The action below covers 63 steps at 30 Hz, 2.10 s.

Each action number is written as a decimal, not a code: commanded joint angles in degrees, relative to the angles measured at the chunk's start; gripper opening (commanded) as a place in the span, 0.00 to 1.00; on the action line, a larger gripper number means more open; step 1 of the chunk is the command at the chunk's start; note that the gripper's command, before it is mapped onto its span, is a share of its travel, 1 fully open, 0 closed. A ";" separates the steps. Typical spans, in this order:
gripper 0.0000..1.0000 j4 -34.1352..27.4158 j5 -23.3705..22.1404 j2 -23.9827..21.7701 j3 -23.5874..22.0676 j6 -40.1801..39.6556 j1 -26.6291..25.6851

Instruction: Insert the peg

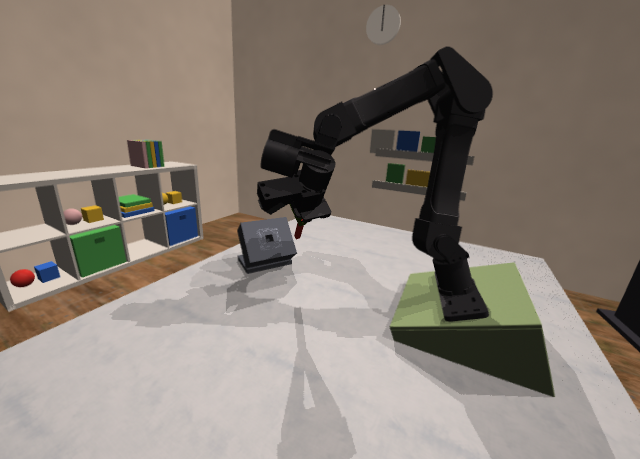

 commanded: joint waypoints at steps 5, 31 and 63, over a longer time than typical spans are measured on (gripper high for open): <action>0.00 1.45 2.97 -1.01 -1.40 1.55 2.36; 0.00 3.85 10.68 -2.36 -2.51 4.76 11.46; 0.00 8.19 15.03 -2.00 -3.29 4.14 15.88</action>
